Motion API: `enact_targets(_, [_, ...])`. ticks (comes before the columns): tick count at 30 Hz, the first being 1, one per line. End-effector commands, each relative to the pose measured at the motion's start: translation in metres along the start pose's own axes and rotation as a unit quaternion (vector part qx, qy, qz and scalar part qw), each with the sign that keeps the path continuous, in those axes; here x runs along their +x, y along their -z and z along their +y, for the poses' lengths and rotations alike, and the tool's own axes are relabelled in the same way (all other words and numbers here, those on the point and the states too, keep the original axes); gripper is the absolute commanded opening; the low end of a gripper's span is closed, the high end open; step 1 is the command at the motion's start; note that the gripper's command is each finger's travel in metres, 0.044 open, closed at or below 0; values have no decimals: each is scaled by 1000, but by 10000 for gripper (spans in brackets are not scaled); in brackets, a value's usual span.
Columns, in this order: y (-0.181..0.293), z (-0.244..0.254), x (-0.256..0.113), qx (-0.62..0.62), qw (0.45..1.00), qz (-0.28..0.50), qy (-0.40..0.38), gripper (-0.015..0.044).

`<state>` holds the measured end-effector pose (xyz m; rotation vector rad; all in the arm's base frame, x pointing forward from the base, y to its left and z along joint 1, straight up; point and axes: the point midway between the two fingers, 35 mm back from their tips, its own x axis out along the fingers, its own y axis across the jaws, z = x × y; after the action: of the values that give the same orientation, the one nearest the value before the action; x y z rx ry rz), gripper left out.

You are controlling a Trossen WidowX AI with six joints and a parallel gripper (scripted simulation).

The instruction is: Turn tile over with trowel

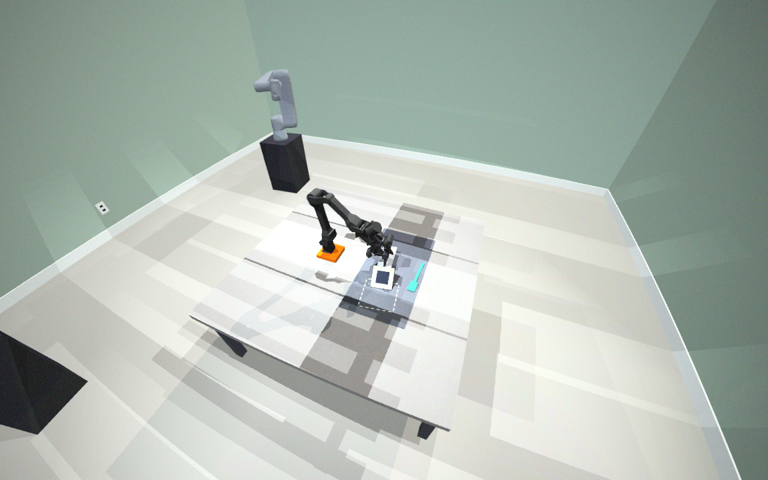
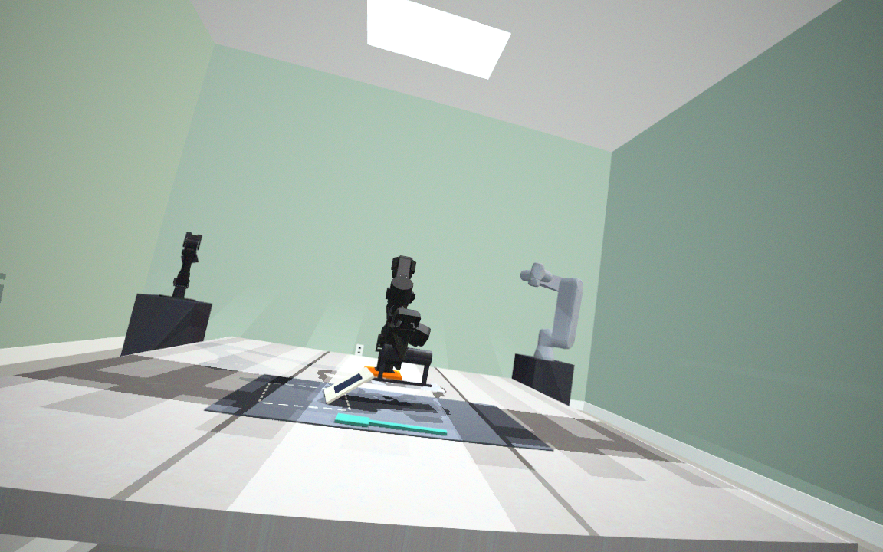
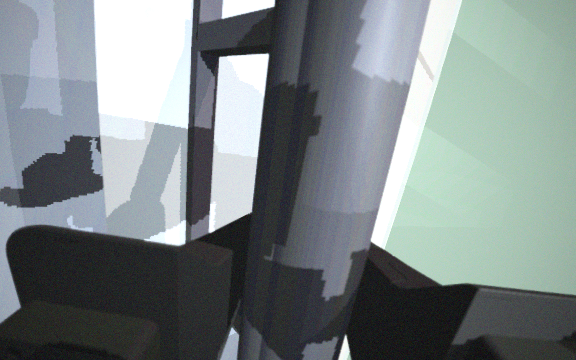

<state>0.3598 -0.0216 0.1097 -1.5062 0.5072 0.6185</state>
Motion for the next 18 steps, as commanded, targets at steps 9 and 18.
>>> enact_targets(9, [27, -20, -12, -6, 1000, 3, 18, 0])
enact_targets(18, [48, -21, -12, -7, 1000, 4, 18, 0])
